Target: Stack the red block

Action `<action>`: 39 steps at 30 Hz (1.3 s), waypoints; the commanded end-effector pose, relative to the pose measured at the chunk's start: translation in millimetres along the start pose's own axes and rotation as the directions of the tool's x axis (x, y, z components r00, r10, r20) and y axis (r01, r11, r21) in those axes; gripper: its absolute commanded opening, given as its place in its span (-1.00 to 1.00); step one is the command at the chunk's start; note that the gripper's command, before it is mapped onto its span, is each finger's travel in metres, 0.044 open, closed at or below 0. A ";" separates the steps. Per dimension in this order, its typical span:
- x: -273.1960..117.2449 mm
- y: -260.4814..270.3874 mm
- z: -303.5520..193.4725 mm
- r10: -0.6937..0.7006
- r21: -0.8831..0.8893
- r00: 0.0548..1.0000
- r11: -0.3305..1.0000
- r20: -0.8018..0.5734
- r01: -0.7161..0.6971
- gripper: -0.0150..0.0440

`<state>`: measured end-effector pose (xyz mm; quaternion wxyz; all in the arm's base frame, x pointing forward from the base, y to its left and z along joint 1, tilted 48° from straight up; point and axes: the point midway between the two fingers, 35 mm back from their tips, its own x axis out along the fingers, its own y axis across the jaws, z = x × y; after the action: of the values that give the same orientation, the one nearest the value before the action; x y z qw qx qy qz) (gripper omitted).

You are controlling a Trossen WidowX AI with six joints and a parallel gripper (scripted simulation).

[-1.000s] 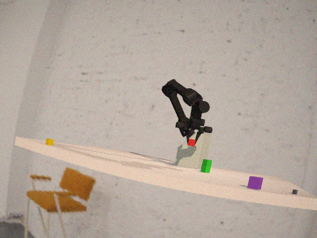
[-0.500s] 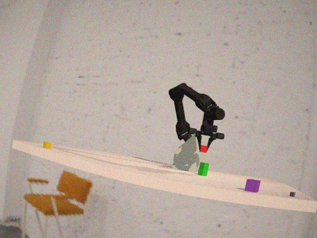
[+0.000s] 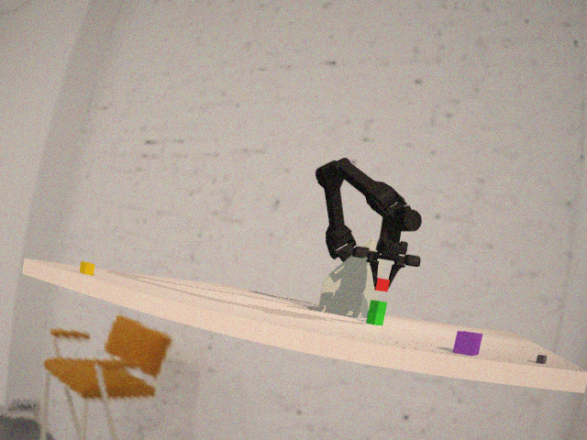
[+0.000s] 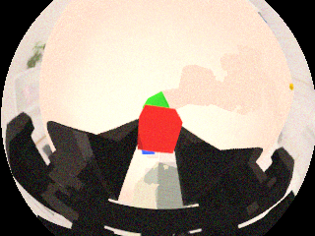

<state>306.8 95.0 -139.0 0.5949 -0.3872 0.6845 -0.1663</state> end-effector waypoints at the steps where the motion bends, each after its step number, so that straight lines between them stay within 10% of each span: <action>1: 13.1 -0.1 -1.2 -0.006 -0.006 1.000 1.000 -0.001 0.006 -0.49; 32: 26.3 -0.2 -1.1 -0.007 -0.006 1.000 1.000 -0.002 0.007 -0.49; 39: 28.9 0.1 -1.6 -0.004 -0.004 1.000 1.000 -0.004 0.004 0.13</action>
<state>305.5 73.8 -158.4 0.5925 -0.3893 0.6852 -0.1669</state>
